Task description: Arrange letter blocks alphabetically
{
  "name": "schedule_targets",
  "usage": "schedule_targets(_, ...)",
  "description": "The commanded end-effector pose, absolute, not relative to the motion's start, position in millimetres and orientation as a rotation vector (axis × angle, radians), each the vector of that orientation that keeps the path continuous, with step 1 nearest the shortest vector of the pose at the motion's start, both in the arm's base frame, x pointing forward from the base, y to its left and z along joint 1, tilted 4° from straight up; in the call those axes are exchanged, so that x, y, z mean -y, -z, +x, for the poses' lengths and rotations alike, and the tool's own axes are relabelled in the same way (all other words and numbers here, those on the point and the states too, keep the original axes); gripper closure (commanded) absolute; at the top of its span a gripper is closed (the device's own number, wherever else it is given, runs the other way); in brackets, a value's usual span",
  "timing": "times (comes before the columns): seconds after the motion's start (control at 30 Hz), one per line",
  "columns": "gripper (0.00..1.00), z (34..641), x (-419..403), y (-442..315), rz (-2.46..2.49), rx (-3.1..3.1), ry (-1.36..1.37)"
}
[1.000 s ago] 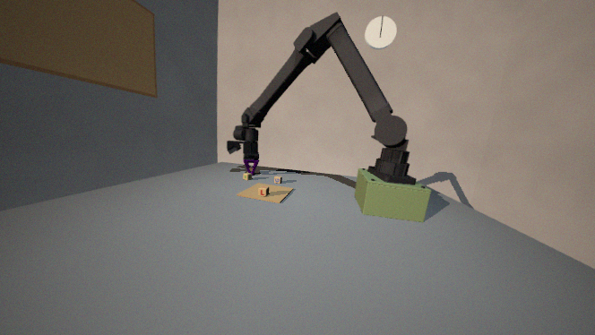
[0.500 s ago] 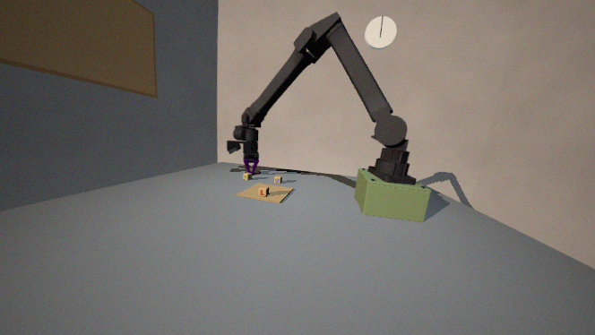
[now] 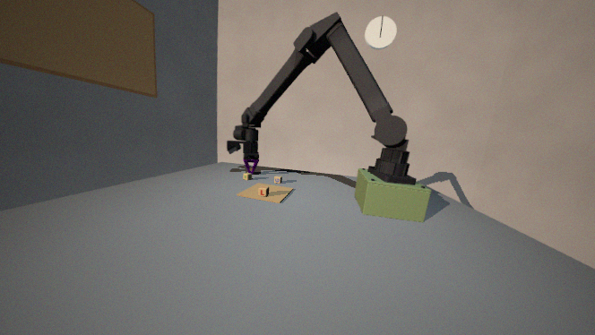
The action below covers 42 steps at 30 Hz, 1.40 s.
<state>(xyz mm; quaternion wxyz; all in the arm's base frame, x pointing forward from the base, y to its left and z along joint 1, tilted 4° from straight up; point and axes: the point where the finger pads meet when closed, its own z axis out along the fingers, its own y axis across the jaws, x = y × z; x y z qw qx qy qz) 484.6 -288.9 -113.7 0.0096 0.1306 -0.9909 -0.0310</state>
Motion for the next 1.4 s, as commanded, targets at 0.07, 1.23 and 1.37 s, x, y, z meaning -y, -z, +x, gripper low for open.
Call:
schedule_targets(0.07,0.61,497.4,291.7,93.7,0.408,3.138,0.046)
schedule_targets(1.23,0.80,497.6,291.9,93.2,0.409,3.138,0.045)
schedule_targets(1.37,0.80,492.9,290.2,84.8,0.406,3.123,0.064)
